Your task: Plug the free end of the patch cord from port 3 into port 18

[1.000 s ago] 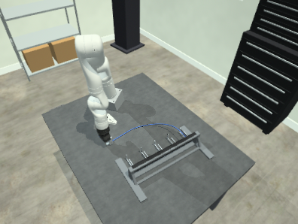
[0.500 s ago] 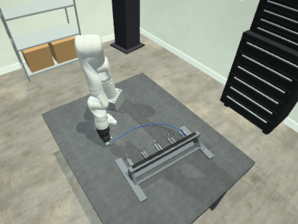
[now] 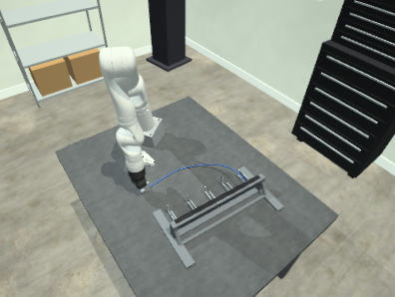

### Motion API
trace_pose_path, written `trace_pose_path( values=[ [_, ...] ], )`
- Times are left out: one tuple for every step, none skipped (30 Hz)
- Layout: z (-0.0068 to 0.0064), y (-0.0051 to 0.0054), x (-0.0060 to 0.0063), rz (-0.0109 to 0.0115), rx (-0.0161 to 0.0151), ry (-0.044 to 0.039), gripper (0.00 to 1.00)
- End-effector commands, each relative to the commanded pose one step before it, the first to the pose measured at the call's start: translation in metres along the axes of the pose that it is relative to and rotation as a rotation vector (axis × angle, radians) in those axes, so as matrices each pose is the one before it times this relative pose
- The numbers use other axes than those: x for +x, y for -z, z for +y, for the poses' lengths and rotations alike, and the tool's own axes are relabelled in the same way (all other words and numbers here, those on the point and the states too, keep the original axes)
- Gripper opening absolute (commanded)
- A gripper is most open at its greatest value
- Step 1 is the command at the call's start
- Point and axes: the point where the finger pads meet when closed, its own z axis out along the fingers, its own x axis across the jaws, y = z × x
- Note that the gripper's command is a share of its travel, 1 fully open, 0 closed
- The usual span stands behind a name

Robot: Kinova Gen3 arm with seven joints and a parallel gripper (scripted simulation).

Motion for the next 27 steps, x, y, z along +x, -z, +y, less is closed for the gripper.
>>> trace_pose_path(
  values=[
    [0.00014, -0.00073, -0.00016, -0.00021, 0.00002, -0.00056, 0.73],
    [0.00000, -0.00032, 0.00000, 0.00000, 0.00000, 0.00000, 0.73],
    [0.00000, -0.00033, 0.00000, 0.00000, 0.00000, 0.00000, 0.73],
    [0.00000, -0.00035, 0.00000, 0.00000, 0.00000, 0.00000, 0.73],
    [0.00000, -0.00035, 0.00000, 0.00000, 0.00000, 0.00000, 0.73],
    [0.00000, -0.00036, 0.00000, 0.00000, 0.00000, 0.00000, 0.73],
    [0.00000, -0.00036, 0.00000, 0.00000, 0.00000, 0.00000, 0.73],
    [0.00000, -0.00036, 0.00000, 0.00000, 0.00000, 0.00000, 0.73],
    [0.00000, -0.00036, 0.00000, 0.00000, 0.00000, 0.00000, 0.73],
    [0.00000, -0.00036, 0.00000, 0.00000, 0.00000, 0.00000, 0.73],
    [0.00000, -0.00036, 0.00000, 0.00000, 0.00000, 0.00000, 0.73],
    [0.00000, 0.00000, 0.00000, 0.00000, 0.00000, 0.00000, 0.73],
    [0.00000, 0.00000, 0.00000, 0.00000, 0.00000, 0.00000, 0.73],
    [0.00000, -0.00035, 0.00000, 0.00000, 0.00000, 0.00000, 0.73],
    [0.00000, -0.00035, 0.00000, 0.00000, 0.00000, 0.00000, 0.73],
    [0.00000, -0.00034, 0.00000, 0.00000, 0.00000, 0.00000, 0.73],
    [0.00000, -0.00033, 0.00000, 0.00000, 0.00000, 0.00000, 0.73],
    [0.00000, -0.00032, 0.00000, 0.00000, 0.00000, 0.00000, 0.73],
    [0.00000, -0.00031, 0.00000, 0.00000, 0.00000, 0.00000, 0.73],
    [0.00000, -0.00030, 0.00000, 0.00000, 0.00000, 0.00000, 0.73],
    [0.00000, -0.00028, 0.00000, 0.00000, 0.00000, 0.00000, 0.73],
    [0.00000, -0.00027, 0.00000, 0.00000, 0.00000, 0.00000, 0.73],
    [0.00000, -0.00025, 0.00000, 0.00000, 0.00000, 0.00000, 0.73],
    [0.00000, -0.00023, 0.00000, 0.00000, 0.00000, 0.00000, 0.73],
    [0.00000, -0.00022, 0.00000, 0.00000, 0.00000, 0.00000, 0.73],
    [0.00000, -0.00020, 0.00000, 0.00000, 0.00000, 0.00000, 0.73],
    [0.00000, -0.00018, 0.00000, 0.00000, 0.00000, 0.00000, 0.73]
  ],
)
